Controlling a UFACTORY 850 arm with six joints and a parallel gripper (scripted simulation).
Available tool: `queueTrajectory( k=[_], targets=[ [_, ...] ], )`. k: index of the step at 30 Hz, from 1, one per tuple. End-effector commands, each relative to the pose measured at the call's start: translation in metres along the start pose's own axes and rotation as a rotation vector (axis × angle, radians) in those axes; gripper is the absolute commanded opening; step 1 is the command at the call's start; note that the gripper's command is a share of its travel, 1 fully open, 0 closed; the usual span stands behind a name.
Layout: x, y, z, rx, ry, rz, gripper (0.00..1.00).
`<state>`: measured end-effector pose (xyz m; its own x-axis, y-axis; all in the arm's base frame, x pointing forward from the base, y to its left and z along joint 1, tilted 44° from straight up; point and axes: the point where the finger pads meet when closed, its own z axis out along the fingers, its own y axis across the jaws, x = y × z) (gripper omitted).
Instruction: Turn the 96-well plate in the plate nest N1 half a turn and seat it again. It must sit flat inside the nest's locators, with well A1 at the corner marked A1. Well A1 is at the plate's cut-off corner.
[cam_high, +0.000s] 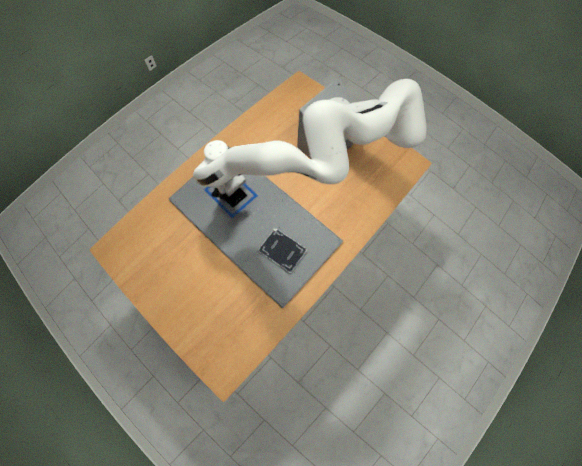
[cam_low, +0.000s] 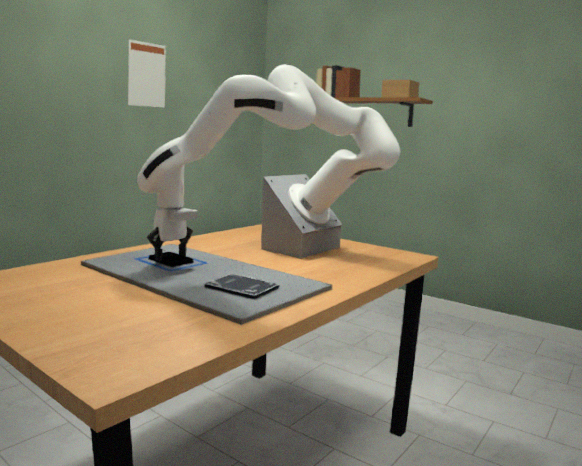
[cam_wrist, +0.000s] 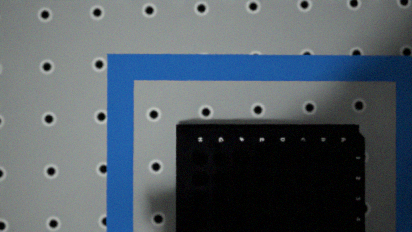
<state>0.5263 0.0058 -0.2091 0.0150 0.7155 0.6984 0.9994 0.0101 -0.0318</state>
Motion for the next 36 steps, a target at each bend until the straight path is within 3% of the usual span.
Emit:
queueTrajectory(
  k=[1,13,36],
  targets=[
    [0.0,0.001,-0.001,-0.002,-0.001,-0.001,1.0],
    [0.0,0.001,-0.001,-0.002,-0.001,-0.001,1.0],
    [0.0,0.001,-0.054,-0.002,-0.001,-0.001,1.0]
  ],
)
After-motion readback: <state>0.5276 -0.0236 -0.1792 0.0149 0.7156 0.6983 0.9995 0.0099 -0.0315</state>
